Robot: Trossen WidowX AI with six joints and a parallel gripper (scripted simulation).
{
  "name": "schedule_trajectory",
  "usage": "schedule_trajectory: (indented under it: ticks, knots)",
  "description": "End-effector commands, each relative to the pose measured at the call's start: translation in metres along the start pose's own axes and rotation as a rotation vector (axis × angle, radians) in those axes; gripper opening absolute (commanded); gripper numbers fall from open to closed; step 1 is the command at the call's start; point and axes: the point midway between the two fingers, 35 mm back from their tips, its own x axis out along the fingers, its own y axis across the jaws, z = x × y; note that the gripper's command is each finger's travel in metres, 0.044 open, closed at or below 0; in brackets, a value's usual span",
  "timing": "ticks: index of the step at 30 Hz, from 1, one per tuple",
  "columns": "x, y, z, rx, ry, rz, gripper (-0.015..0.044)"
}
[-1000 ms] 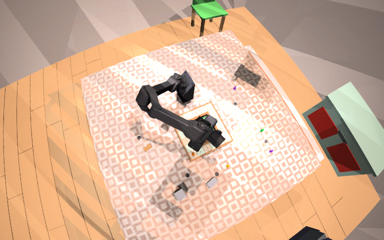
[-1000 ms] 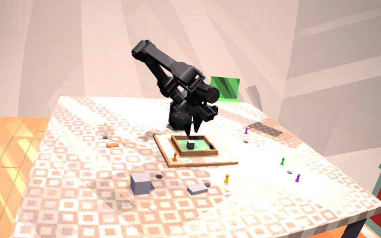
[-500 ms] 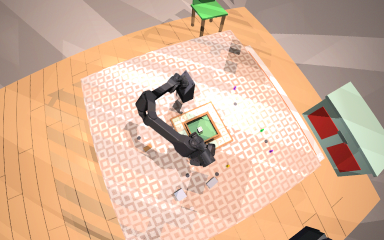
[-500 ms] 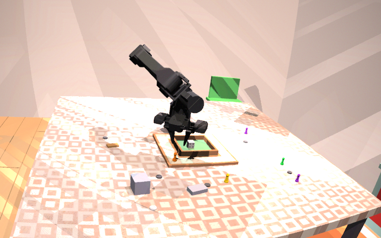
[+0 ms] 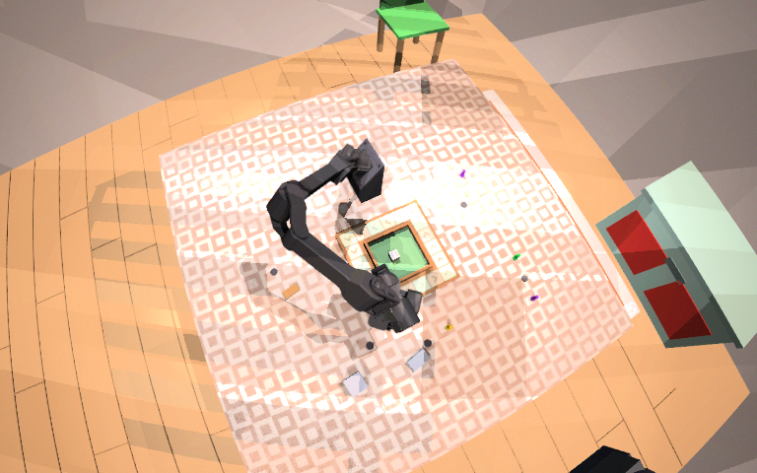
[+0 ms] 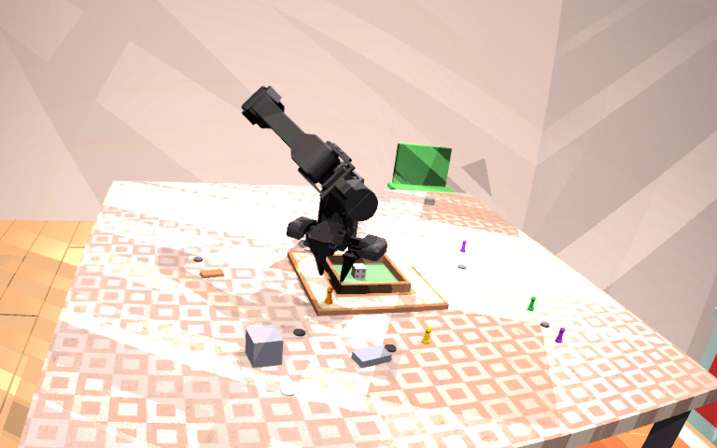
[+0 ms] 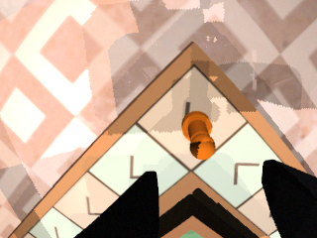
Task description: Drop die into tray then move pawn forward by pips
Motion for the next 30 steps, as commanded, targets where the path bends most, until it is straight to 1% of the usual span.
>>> schedule_trajectory:
  ticks: [1, 27, 30]
  knots:
    - [0.004, 0.0, 0.0, -0.004, -0.006, -0.004, 0.02]
    - [0.044, 0.0, 0.0, -0.004, -0.007, -0.005, 0.02]
    - [0.044, 0.0, 0.0, -0.004, -0.007, -0.005, 0.0121]
